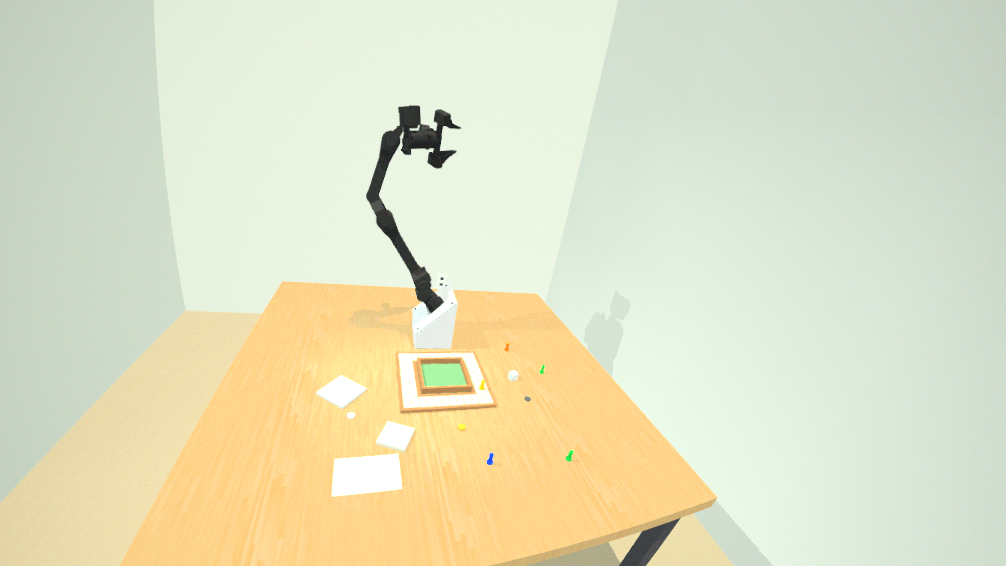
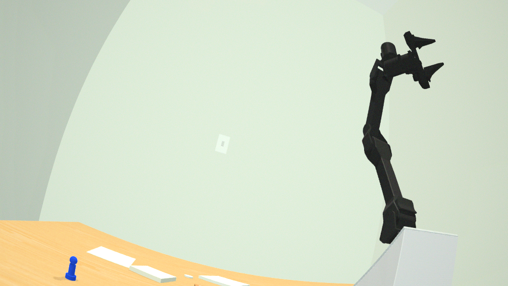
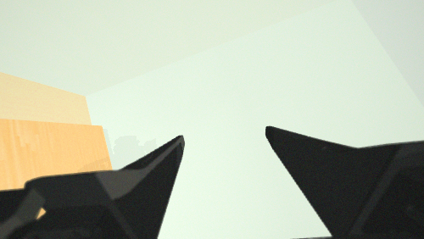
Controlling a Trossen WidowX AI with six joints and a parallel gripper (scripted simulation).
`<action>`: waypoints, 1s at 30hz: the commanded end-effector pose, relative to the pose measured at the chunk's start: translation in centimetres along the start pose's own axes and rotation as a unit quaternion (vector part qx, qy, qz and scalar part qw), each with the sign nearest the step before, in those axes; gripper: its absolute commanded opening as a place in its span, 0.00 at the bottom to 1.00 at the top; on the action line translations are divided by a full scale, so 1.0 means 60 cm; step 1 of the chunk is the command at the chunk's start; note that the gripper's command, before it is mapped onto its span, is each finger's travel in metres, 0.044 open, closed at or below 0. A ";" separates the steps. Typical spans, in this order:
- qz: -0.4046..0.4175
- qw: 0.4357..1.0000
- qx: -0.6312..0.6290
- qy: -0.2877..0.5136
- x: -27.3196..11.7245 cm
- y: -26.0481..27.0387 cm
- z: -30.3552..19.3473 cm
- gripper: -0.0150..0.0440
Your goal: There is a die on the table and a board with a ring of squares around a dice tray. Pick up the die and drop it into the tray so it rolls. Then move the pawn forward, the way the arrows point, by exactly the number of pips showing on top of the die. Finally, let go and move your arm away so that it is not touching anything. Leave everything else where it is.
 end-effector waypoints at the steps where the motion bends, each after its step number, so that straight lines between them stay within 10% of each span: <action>1: 0.000 1.000 0.002 0.001 0.001 0.000 -0.002 0.89; 5: 0.001 0.998 0.050 0.032 0.031 -0.011 -0.046 0.72; 18: 0.022 0.936 0.300 0.183 0.143 -0.013 -0.309 0.72; 30: -0.057 0.731 0.562 0.381 0.179 0.053 -0.629 0.72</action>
Point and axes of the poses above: the point midway between the two fingers, 35 mm back from their tips, its own x axis out along the fingers, its own y axis across the jaws, z = x × y, the point moved 3 cm from there along -x, back along the fingers, and after that the axes turned 11 degrees about x, right-handed, at the moved point
